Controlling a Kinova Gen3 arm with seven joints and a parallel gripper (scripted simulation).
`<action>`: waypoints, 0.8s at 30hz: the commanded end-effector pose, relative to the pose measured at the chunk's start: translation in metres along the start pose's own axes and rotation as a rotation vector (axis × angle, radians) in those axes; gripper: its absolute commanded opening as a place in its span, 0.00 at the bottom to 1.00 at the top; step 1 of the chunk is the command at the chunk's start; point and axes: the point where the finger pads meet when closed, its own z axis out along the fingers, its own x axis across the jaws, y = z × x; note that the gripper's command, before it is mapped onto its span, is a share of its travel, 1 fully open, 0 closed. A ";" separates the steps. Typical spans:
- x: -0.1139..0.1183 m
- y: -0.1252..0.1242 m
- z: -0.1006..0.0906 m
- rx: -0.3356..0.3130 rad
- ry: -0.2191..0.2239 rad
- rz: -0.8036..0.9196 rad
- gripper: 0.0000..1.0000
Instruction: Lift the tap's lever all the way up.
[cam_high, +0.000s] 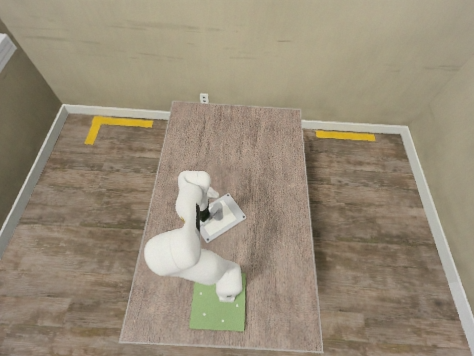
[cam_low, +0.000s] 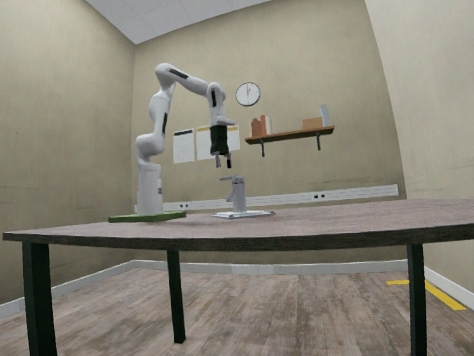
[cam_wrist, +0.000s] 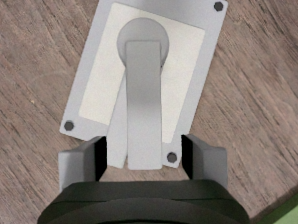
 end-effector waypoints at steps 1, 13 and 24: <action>0.000 0.000 0.006 0.000 -0.001 0.000 1.00; 0.000 0.000 0.021 0.000 -0.001 0.000 1.00; 0.000 0.000 0.029 0.000 -0.001 0.000 1.00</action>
